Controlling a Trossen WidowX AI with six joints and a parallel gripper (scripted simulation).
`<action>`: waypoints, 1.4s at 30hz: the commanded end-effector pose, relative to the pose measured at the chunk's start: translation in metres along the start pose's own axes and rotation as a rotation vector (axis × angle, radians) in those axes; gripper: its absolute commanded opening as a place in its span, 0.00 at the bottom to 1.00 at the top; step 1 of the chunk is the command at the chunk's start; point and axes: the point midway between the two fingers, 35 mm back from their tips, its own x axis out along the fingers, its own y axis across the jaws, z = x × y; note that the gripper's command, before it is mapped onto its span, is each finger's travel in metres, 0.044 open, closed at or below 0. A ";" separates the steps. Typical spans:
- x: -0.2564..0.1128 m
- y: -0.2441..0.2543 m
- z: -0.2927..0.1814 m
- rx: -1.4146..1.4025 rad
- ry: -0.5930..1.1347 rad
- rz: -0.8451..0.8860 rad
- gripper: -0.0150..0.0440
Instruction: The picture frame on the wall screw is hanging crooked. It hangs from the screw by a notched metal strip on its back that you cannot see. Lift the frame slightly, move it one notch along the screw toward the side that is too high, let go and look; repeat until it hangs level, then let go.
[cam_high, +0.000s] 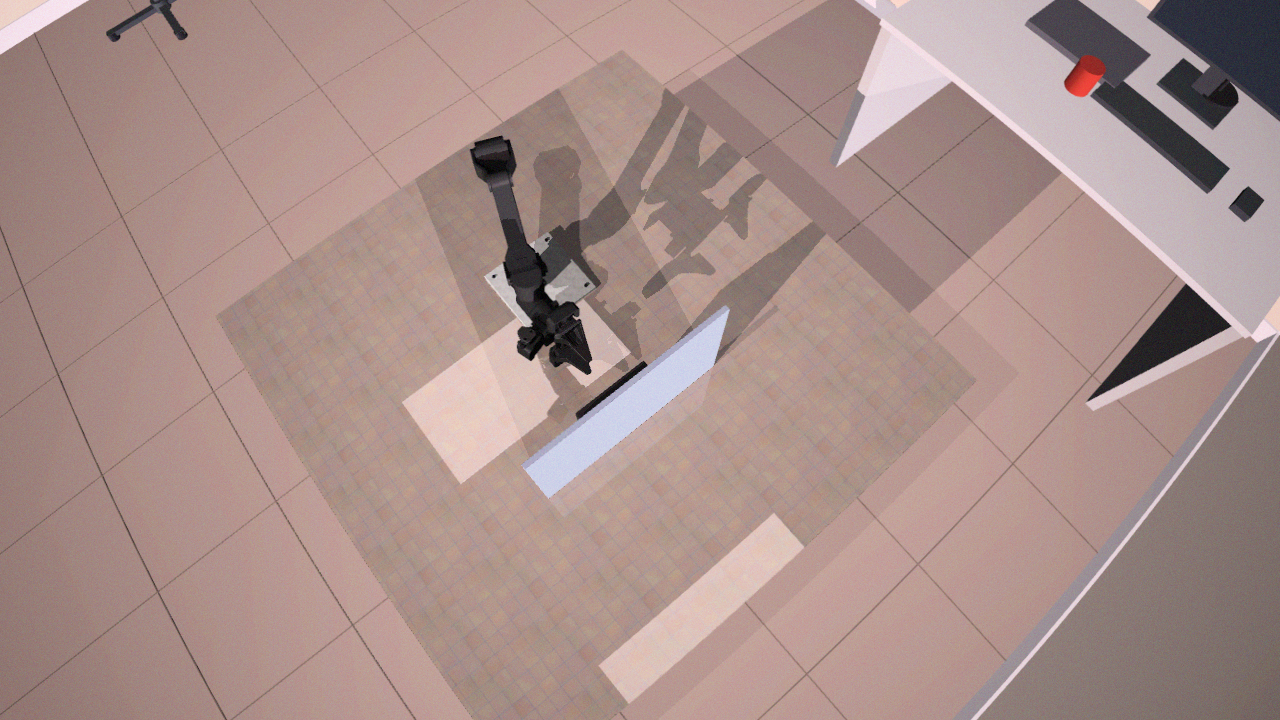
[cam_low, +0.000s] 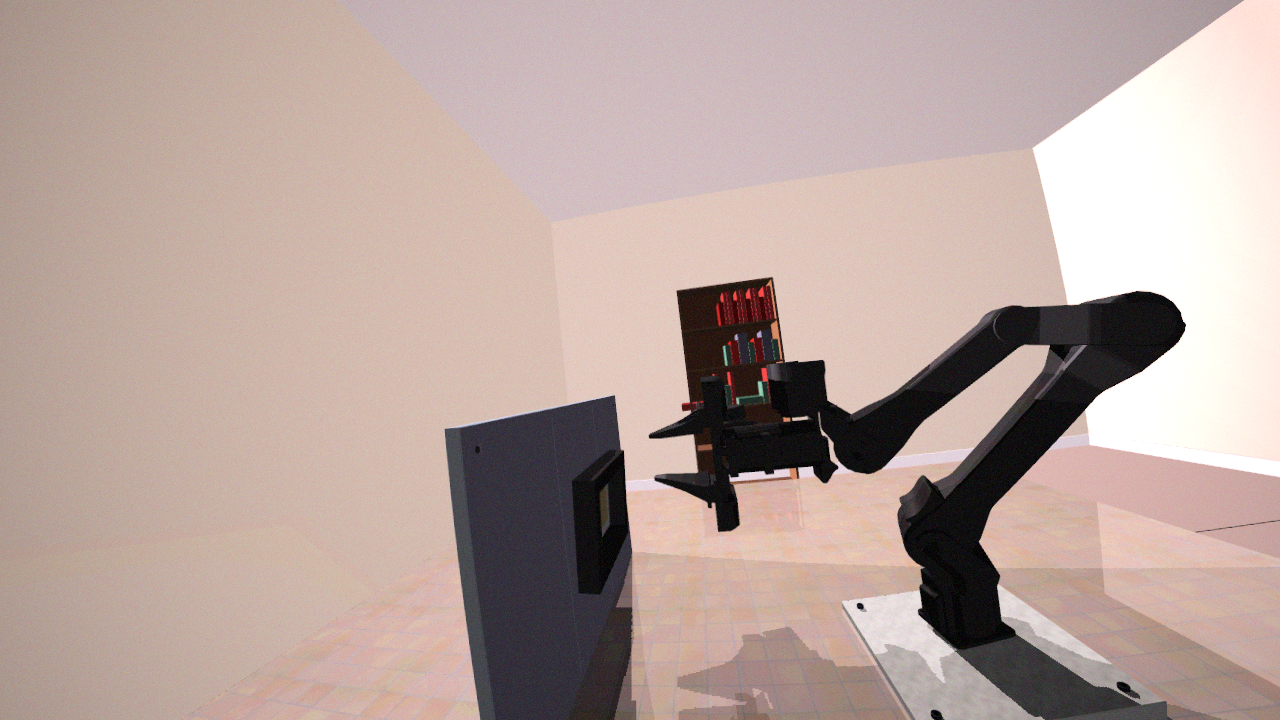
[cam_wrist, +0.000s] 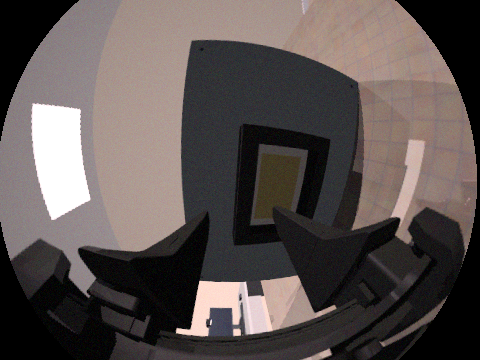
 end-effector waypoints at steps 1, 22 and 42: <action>-0.026 -0.009 -0.005 -0.051 0.007 -0.001 0.69; -0.054 0.048 -0.021 -0.330 0.008 -0.001 0.69; -0.054 0.048 -0.021 -0.335 0.008 -0.002 0.69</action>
